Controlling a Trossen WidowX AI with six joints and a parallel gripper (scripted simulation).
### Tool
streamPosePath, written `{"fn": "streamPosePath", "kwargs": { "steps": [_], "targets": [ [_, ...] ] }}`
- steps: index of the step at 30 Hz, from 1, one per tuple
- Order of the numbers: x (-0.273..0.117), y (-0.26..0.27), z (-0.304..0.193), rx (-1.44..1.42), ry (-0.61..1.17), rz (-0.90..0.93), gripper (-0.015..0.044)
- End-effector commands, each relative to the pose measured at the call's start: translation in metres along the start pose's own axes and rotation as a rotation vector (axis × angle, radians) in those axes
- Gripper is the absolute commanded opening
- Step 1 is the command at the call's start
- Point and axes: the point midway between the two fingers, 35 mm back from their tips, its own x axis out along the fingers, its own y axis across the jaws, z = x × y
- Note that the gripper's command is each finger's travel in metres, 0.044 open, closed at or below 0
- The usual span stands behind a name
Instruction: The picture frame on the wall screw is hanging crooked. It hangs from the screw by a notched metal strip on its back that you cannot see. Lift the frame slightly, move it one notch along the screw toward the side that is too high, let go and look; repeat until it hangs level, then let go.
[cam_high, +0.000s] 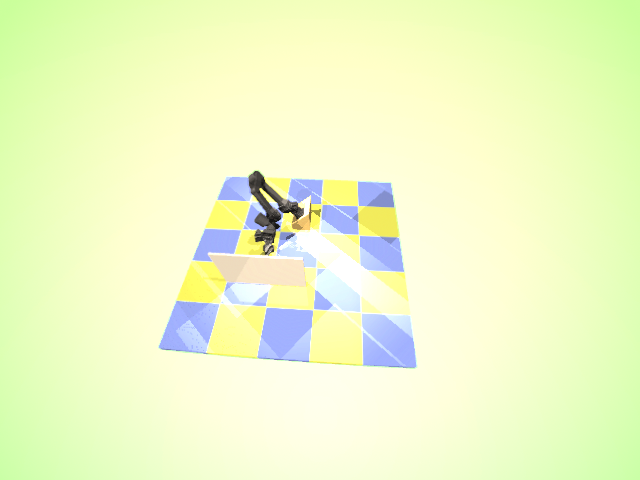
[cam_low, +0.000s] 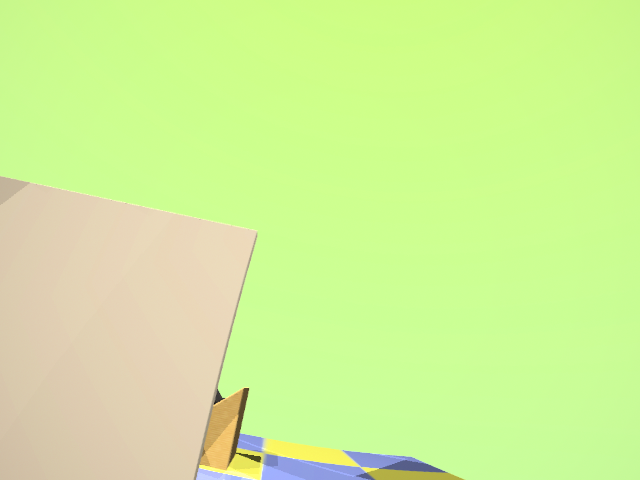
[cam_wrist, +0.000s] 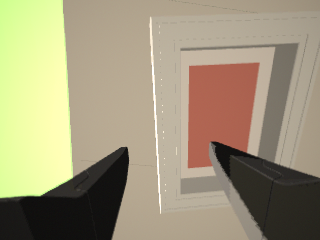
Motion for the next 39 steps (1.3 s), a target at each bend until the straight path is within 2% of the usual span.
{"fn": "streamPosePath", "kwargs": {
  "steps": [1, 21, 39],
  "targets": [
    [0.006, -0.001, 0.0, 0.006, -0.001, -0.005, 0.026],
    [0.038, -0.001, 0.0, 0.006, -0.002, -0.004, 0.026],
    [0.039, -0.001, 0.0, 0.006, -0.002, -0.004, 0.026]
  ]
}}
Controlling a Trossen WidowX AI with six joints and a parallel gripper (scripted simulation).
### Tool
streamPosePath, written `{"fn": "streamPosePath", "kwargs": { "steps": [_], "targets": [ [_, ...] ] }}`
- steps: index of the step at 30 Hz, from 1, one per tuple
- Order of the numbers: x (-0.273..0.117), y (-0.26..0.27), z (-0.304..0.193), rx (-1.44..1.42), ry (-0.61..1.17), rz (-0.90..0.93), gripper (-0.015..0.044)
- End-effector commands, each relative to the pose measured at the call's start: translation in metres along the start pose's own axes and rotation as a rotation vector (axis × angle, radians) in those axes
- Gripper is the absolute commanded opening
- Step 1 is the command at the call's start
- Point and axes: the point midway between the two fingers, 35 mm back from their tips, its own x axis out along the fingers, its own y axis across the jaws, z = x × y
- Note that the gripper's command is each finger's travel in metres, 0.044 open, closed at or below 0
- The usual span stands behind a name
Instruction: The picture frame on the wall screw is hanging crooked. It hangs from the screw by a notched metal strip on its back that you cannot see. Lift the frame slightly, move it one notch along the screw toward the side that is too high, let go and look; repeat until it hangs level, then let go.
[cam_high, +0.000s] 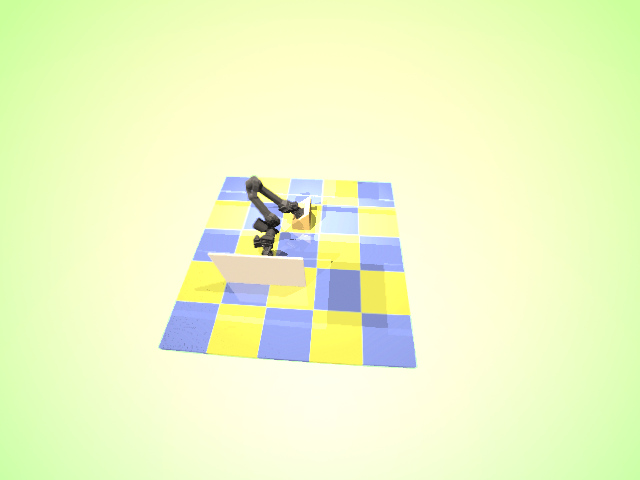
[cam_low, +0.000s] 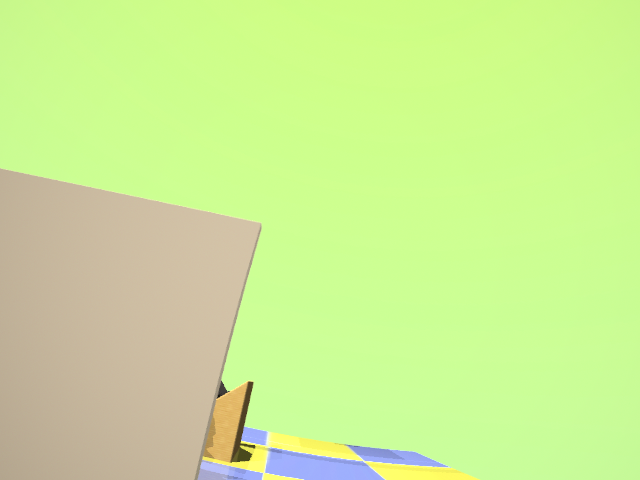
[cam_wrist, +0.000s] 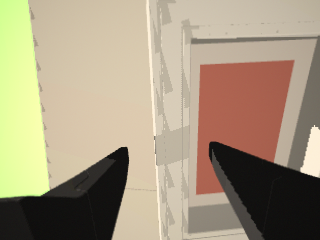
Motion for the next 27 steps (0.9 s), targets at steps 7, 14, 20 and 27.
{"fn": "streamPosePath", "kwargs": {
  "steps": [7, 14, 20, 27],
  "targets": [
    [0.0004, -0.0007, 0.0002, 0.005, -0.003, -0.003, 0.026],
    [0.0004, -0.0007, 0.0002, 0.005, -0.003, -0.003, 0.026],
    [0.0004, -0.0007, 0.0002, 0.005, -0.003, -0.003, 0.026],
    [0.0007, -0.0009, 0.0006, 0.005, -0.003, -0.003, 0.0181]
  ]
}}
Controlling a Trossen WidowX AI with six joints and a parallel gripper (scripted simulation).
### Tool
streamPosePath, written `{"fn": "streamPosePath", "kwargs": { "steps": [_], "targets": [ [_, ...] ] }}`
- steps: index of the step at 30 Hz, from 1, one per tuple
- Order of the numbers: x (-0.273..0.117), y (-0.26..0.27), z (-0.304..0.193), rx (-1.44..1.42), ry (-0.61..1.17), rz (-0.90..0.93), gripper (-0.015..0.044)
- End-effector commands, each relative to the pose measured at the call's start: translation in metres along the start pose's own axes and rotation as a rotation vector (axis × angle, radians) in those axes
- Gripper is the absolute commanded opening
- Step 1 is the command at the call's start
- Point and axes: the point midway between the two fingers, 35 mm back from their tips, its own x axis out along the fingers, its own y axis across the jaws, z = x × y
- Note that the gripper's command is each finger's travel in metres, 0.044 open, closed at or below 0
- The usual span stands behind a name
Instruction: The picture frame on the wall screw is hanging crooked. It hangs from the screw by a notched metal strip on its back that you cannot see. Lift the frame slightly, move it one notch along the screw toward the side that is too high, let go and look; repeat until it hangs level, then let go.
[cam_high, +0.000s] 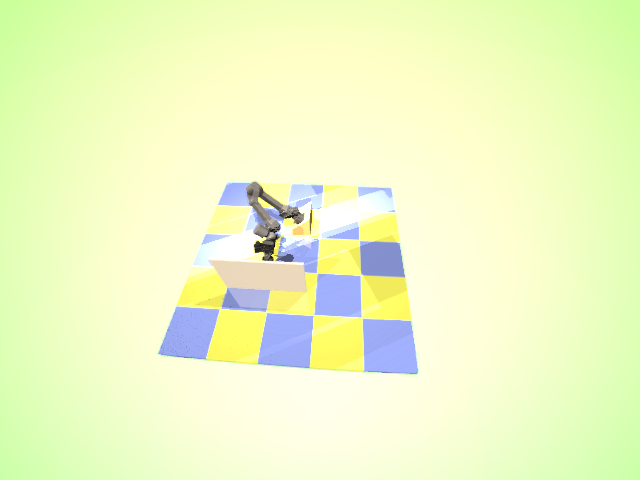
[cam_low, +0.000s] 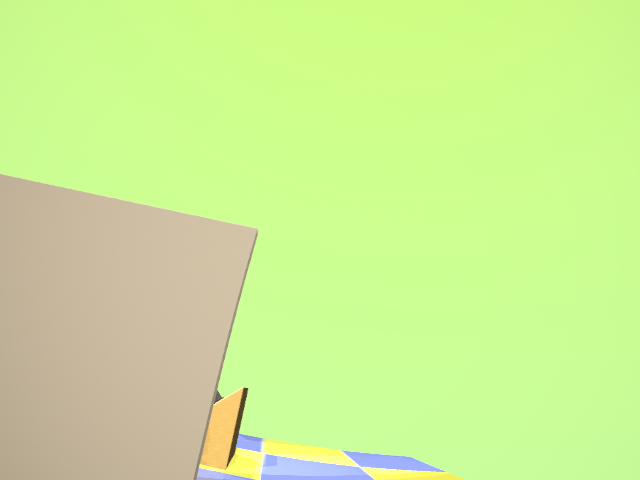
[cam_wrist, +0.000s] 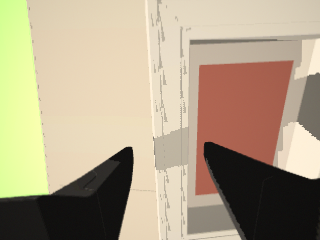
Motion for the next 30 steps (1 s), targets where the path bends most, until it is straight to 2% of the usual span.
{"fn": "streamPosePath", "kwargs": {
  "steps": [1, 4, 11, 12, 30],
  "targets": [
    [0.0003, -0.0003, 0.0005, 0.005, -0.003, -0.001, 0.0155],
    [0.0003, -0.0003, 0.0005, 0.005, -0.003, -0.001, 0.0076],
    [0.0003, -0.0003, 0.0005, 0.005, -0.003, -0.001, 0.003],
    [0.0003, -0.0003, 0.0005, 0.005, -0.003, -0.001, 0.0003],
    [0.0001, 0.0027, 0.0002, 0.005, -0.003, -0.001, 0.0]
  ]
}}
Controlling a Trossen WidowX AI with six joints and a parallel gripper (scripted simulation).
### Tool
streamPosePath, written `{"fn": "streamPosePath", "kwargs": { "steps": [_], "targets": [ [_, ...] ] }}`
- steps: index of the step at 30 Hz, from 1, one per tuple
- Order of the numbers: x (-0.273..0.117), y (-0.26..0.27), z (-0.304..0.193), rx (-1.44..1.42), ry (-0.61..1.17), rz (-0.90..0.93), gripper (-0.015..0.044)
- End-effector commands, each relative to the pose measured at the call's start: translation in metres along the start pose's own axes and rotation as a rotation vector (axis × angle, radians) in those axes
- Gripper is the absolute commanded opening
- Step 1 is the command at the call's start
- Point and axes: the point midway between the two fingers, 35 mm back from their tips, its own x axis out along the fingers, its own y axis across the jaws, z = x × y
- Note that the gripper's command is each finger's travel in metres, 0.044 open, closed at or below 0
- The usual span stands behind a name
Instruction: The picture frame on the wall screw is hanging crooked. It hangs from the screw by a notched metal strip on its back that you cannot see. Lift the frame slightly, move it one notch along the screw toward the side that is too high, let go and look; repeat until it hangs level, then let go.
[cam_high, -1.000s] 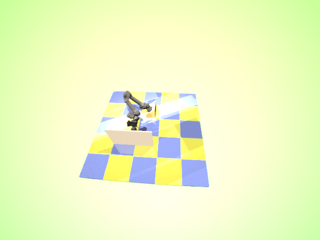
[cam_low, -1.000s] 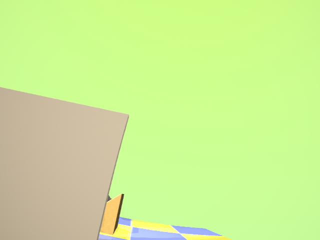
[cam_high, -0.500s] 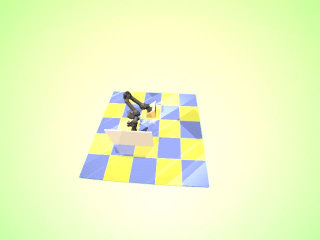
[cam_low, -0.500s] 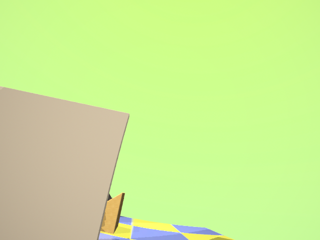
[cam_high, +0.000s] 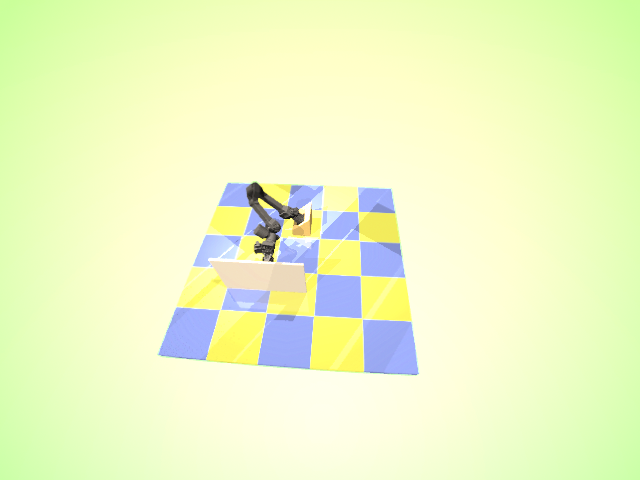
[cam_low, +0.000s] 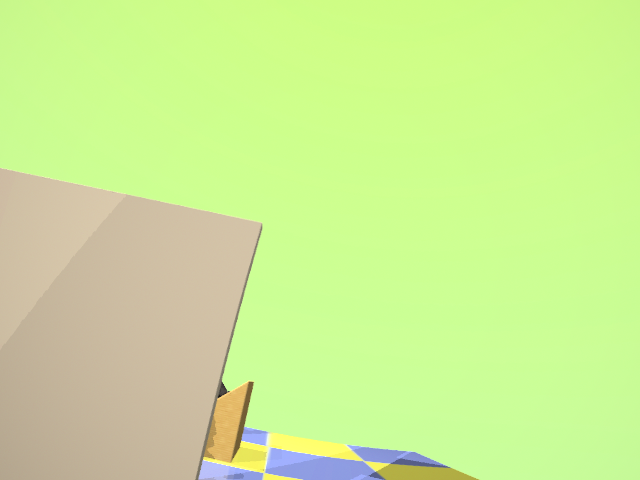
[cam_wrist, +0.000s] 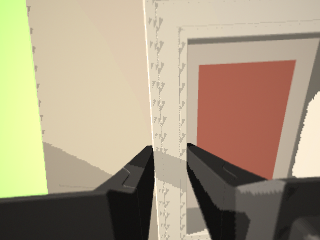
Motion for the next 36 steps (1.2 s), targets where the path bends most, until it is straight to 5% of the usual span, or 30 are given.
{"fn": "streamPosePath", "kwargs": {
  "steps": [1, 36],
  "targets": [
    [-0.0001, 0.0029, 0.0004, 0.005, 0.0, 0.004, 0.0],
    [-0.0001, 0.0076, 0.0004, 0.005, 0.0, 0.004, 0.0]
  ]
}}
